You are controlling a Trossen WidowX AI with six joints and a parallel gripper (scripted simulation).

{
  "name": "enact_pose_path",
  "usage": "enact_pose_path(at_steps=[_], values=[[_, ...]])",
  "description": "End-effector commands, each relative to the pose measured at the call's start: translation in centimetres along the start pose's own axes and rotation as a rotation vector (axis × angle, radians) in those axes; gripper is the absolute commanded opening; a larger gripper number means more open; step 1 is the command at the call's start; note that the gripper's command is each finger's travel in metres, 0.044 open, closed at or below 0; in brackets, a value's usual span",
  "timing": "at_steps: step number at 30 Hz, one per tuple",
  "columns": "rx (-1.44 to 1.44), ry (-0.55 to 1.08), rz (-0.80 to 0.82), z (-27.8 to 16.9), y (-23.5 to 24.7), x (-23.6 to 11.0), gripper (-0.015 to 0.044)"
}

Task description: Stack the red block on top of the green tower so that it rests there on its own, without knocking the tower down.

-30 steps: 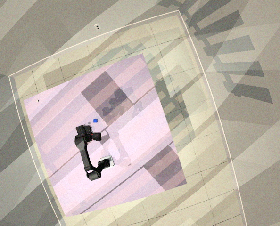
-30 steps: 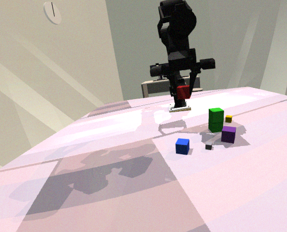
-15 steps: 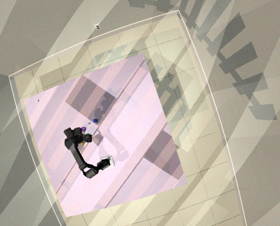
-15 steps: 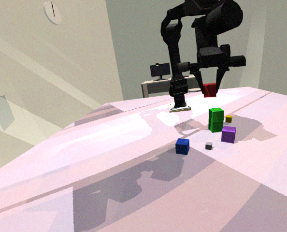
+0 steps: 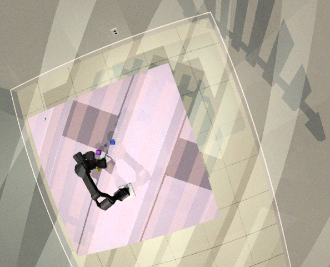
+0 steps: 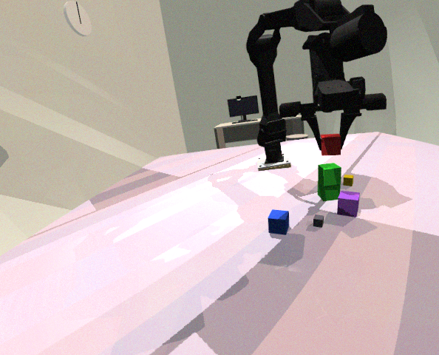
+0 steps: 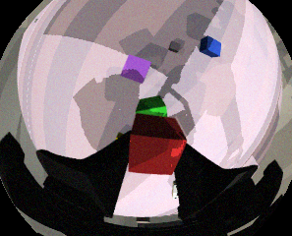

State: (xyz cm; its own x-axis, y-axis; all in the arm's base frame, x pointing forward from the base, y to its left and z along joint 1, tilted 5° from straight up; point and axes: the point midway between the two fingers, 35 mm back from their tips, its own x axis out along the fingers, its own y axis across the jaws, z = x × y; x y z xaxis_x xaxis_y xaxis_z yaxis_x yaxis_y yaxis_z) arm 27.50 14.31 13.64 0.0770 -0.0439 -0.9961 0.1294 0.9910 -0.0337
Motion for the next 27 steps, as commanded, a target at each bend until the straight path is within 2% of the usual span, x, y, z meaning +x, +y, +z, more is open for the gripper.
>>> enact_pose_path(at_steps=[1,6,27], values=[[0.005,0.001,-0.005,0.0,-0.1,1.0,0.0000],[0.005,0.001,-0.005,-0.1,-0.1,2.7,0.0000],[0.005,0.001,-0.005,-0.1,-0.1,2.8,0.0000]])
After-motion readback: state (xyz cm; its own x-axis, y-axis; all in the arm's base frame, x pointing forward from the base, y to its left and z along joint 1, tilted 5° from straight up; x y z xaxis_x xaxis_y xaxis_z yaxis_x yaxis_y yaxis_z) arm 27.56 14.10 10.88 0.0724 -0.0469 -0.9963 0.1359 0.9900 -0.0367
